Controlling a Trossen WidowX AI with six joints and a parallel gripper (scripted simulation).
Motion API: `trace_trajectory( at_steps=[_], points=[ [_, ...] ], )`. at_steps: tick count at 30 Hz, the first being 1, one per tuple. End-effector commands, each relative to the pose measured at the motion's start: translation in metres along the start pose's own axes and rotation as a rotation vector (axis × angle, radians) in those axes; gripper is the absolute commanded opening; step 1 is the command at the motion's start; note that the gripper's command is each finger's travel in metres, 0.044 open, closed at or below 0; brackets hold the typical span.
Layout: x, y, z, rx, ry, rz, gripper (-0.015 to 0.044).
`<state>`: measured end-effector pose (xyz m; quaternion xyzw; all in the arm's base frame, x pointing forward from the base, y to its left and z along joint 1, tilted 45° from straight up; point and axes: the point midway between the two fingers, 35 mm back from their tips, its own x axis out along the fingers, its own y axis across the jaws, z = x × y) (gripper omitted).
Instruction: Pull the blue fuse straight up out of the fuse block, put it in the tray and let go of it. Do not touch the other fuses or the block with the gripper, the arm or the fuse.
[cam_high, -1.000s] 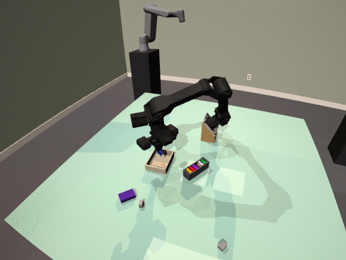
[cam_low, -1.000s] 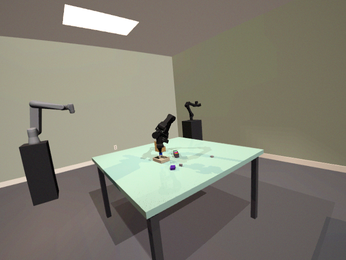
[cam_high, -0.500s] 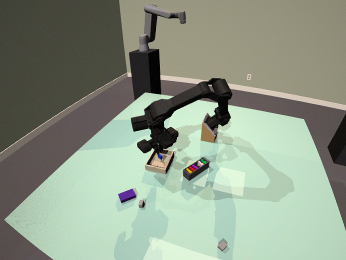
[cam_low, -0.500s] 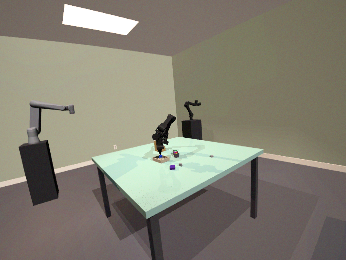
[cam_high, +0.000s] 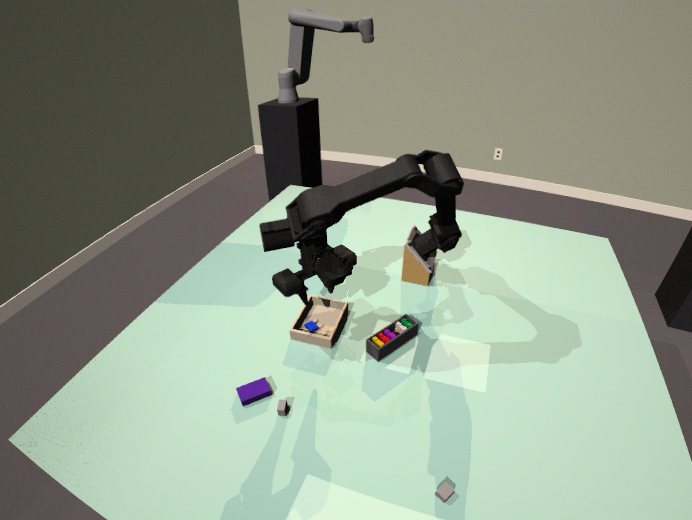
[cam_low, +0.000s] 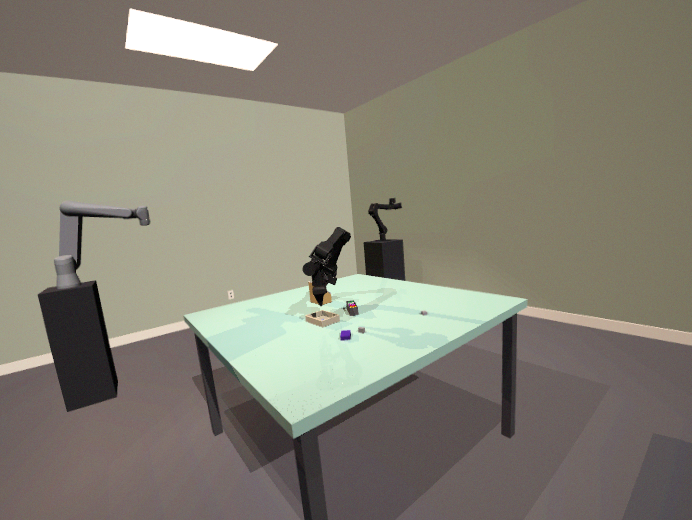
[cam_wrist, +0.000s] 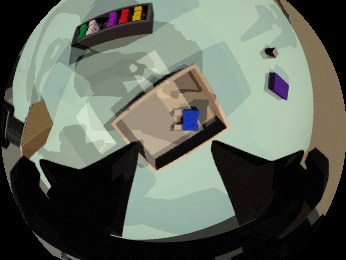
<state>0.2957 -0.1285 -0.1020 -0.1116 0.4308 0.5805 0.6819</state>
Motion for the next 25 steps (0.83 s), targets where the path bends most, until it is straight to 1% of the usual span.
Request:
trace_trajectory(
  at_steps=[1,25],
  points=[
    [-0.0131,-0.0006,0.0009,-0.009,0.004,-0.009,0.0330],
    [-0.0093,-0.0003,0.0007,-0.001,0.001,-0.005,0.0330]
  ],
)
